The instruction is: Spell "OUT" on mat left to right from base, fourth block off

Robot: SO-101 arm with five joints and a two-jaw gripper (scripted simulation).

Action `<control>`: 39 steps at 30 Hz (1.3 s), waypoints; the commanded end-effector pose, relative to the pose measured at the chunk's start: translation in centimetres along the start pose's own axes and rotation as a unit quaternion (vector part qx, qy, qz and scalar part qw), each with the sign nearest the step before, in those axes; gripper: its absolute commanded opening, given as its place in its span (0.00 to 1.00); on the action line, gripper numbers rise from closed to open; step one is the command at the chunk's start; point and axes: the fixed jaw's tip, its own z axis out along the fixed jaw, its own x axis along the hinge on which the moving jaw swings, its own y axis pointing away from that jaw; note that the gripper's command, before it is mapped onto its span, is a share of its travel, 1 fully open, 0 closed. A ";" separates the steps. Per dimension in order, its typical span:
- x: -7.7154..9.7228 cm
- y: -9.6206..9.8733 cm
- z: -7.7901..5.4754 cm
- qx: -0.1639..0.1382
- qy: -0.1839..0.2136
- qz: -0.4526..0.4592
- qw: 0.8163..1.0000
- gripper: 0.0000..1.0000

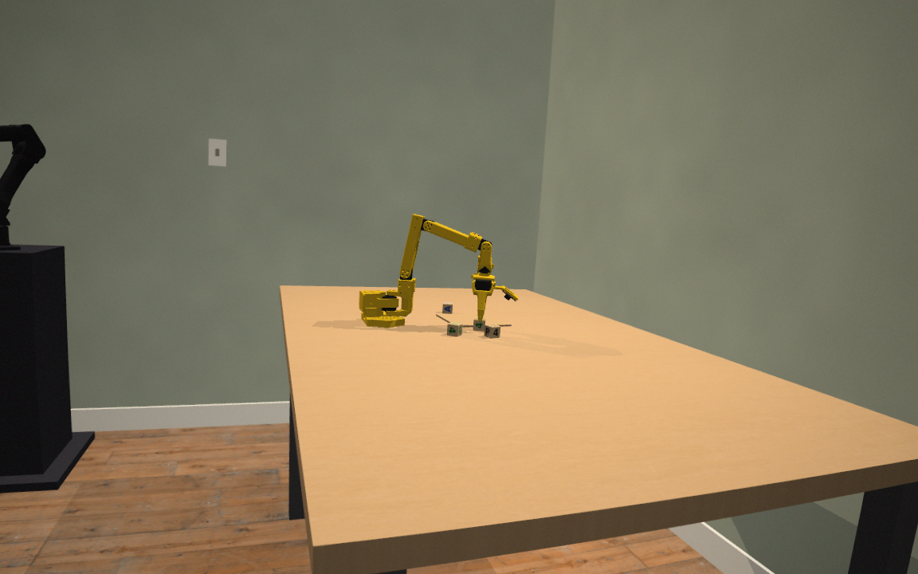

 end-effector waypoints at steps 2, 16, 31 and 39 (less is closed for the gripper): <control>-0.9 0.2 -0.7 -0.003 -0.036 0.000 0.999 0.32; -0.8 0.2 0.2 -0.003 -0.036 0.000 0.999 0.32; -0.9 0.0 0.2 -0.003 -0.036 0.000 0.999 0.29; -0.9 -0.2 0.2 -0.003 -0.036 0.000 0.999 0.26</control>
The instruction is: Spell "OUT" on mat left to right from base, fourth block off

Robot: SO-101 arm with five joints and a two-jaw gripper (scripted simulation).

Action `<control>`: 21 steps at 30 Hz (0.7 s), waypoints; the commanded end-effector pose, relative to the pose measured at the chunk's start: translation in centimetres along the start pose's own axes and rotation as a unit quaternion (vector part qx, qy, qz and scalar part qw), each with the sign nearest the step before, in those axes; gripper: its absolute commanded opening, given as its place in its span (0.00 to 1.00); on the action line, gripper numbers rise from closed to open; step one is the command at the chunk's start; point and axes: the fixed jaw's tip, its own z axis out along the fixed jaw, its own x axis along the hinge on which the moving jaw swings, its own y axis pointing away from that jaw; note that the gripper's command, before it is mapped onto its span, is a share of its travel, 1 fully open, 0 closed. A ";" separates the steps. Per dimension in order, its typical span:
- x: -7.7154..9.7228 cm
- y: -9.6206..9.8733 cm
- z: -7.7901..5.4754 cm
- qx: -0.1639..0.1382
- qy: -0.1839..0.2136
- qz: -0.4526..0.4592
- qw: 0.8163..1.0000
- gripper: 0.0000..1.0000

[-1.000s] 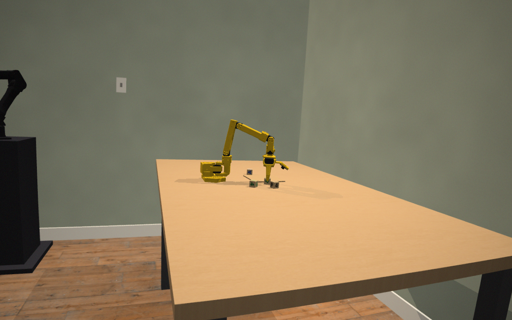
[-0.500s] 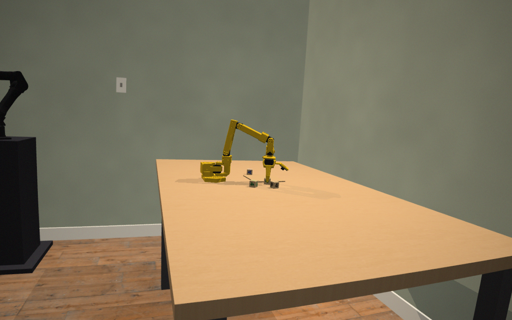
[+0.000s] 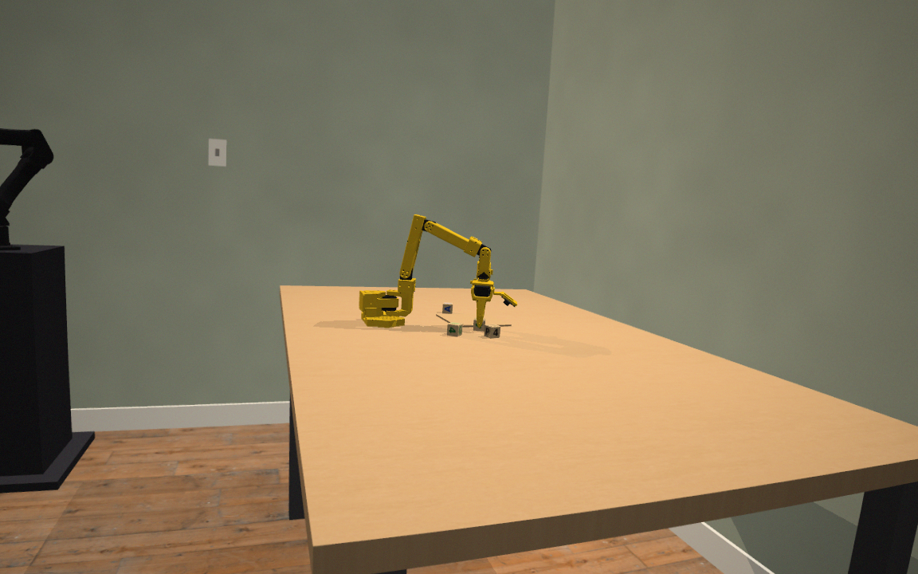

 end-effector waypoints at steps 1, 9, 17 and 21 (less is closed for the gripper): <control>-1.0 -0.2 -1.1 -0.003 -0.036 0.000 0.999 0.25; -1.0 -0.5 -1.1 -0.002 -0.036 0.000 0.999 0.19; -1.0 -0.8 -1.1 -0.002 -0.036 0.000 0.999 0.15; -1.0 -0.9 -1.1 -0.001 -0.036 0.000 0.999 0.14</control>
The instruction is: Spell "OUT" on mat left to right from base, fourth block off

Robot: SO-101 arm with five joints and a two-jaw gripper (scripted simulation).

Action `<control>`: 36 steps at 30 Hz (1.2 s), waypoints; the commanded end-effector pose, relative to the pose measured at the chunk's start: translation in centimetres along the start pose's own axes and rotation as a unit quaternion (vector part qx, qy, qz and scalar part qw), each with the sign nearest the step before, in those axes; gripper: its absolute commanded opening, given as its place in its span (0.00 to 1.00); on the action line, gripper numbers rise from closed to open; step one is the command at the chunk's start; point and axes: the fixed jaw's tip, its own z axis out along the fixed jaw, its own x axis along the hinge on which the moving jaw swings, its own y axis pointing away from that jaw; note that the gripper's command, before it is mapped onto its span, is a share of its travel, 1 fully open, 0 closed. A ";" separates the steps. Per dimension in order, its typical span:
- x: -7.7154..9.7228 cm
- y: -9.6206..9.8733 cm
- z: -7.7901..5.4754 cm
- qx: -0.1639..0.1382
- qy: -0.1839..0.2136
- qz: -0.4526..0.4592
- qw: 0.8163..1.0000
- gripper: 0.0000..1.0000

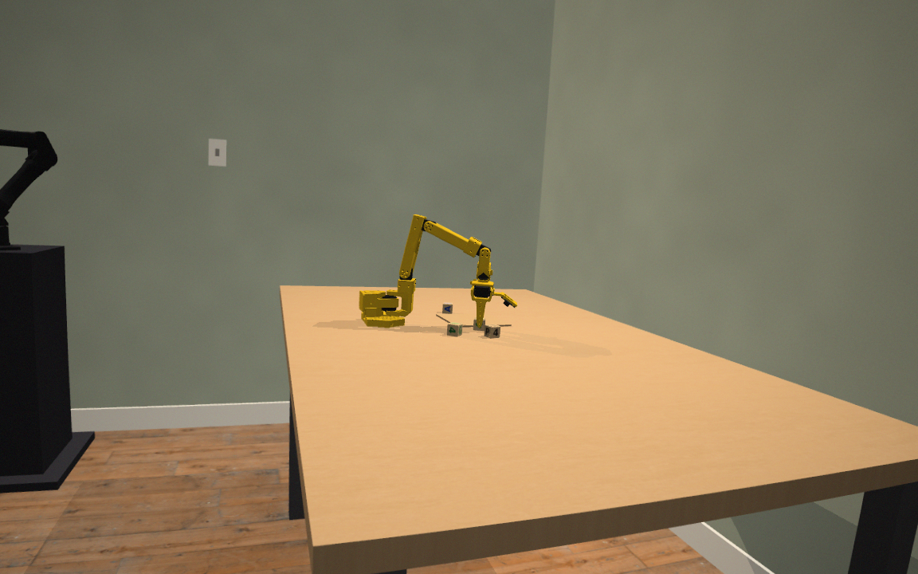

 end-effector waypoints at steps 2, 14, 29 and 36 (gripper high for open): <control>-1.0 -0.2 -1.2 -0.001 -0.037 0.000 0.999 0.13; -1.0 -0.2 -1.2 -0.001 -0.037 0.000 0.999 0.11; -1.0 -0.2 -1.2 -0.001 -0.037 0.000 0.999 0.00; -1.0 -0.1 -2.0 -0.001 -0.037 0.000 0.999 0.00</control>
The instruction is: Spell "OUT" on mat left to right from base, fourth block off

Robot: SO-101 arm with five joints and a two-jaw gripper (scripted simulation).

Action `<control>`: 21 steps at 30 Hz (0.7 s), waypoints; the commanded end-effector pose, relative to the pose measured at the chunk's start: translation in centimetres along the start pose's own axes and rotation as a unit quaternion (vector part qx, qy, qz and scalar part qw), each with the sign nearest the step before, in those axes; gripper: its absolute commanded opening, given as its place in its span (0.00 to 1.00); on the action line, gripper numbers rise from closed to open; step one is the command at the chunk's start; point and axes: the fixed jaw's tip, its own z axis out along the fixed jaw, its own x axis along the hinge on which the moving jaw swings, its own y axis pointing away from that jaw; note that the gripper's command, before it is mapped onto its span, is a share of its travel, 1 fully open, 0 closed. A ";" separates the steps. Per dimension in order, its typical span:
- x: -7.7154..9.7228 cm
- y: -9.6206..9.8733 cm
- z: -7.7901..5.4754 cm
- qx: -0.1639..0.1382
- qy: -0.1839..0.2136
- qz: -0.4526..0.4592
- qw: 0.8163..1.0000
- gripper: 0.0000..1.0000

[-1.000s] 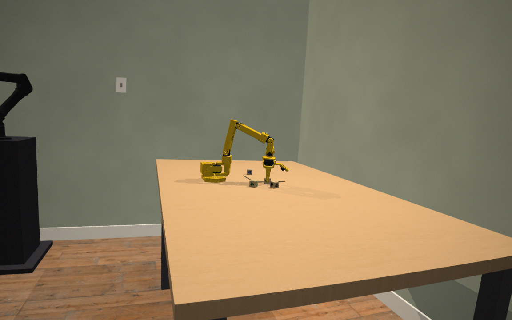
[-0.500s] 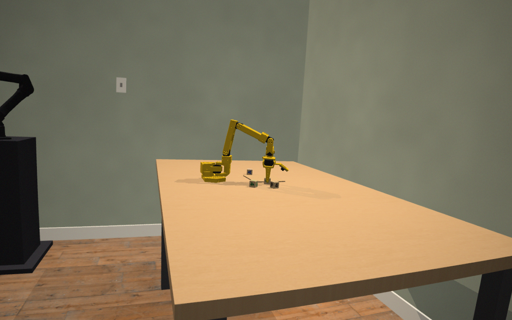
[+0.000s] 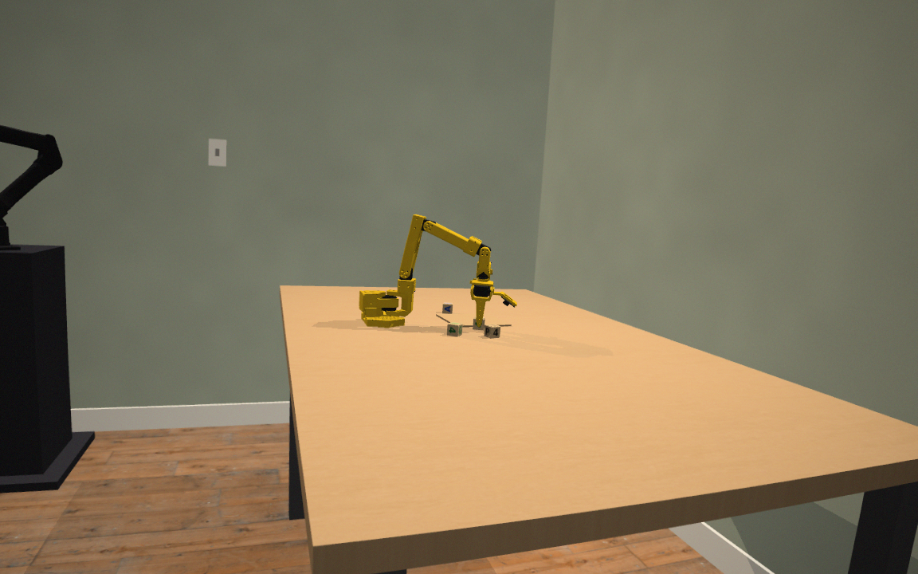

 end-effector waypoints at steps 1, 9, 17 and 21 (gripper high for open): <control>-1.1 0.0 -2.1 -0.002 -0.040 0.000 0.999 0.00; -1.1 0.1 -3.8 -0.002 -0.040 0.000 0.999 0.00; -0.8 0.1 -5.7 -0.002 -0.040 0.000 0.999 0.00; -0.7 0.1 -6.0 -0.002 -0.040 0.000 0.999 0.00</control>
